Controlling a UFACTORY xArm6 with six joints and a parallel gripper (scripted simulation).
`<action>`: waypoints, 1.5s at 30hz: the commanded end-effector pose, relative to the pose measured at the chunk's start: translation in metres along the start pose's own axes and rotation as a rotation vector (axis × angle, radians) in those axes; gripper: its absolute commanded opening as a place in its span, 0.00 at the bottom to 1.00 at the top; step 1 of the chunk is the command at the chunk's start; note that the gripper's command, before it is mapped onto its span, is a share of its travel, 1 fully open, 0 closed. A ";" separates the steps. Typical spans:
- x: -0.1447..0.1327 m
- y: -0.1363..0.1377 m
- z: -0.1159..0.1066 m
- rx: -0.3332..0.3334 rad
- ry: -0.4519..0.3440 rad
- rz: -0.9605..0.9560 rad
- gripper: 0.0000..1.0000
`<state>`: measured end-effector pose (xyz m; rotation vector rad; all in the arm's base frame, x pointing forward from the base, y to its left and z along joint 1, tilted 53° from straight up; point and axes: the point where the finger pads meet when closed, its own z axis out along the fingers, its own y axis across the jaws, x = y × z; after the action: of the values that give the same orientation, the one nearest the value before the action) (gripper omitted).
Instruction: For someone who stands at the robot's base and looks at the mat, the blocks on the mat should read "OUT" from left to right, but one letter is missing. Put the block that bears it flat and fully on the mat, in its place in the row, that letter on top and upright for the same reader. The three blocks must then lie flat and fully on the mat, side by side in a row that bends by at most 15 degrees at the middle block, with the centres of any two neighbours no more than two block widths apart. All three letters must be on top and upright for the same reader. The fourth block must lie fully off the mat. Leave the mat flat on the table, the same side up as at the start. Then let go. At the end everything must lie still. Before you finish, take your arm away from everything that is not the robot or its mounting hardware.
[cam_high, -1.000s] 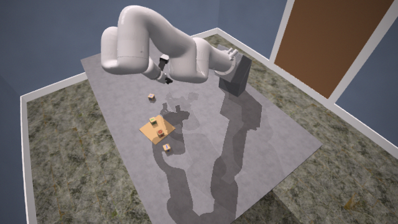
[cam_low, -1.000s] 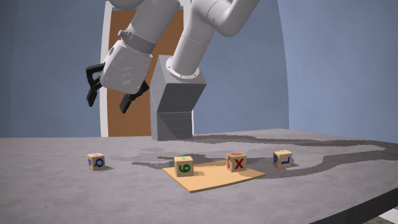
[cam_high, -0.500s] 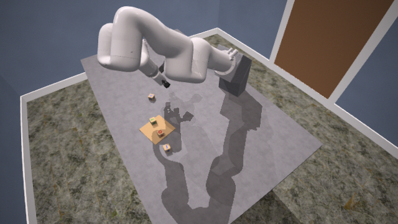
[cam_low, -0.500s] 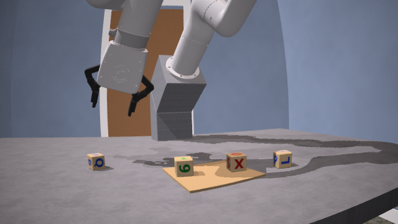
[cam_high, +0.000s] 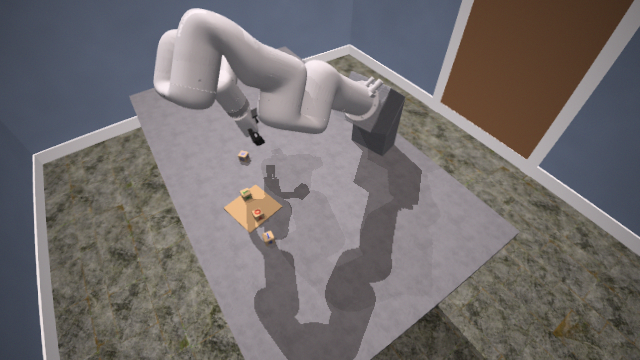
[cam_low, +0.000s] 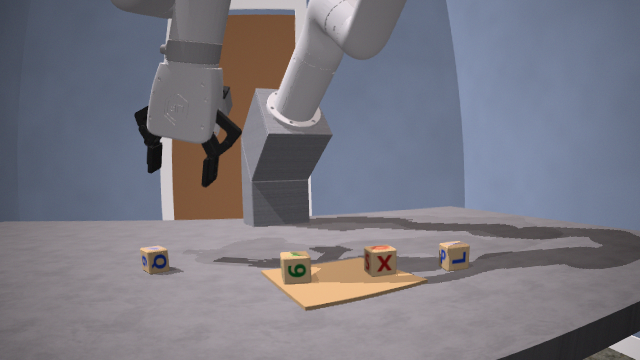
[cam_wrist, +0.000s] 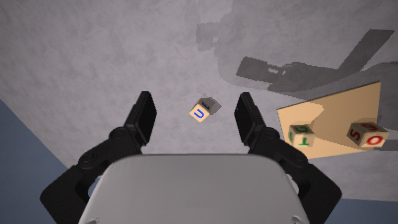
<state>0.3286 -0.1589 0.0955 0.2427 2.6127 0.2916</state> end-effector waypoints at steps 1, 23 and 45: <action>-0.009 0.000 -0.004 -0.061 -0.030 0.121 1.00; -0.057 -0.023 -0.040 -0.329 -0.214 0.618 1.00; -0.069 -0.012 0.001 -0.331 -0.213 0.618 1.00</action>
<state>0.3761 -0.1884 0.1307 0.9090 2.1805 0.8481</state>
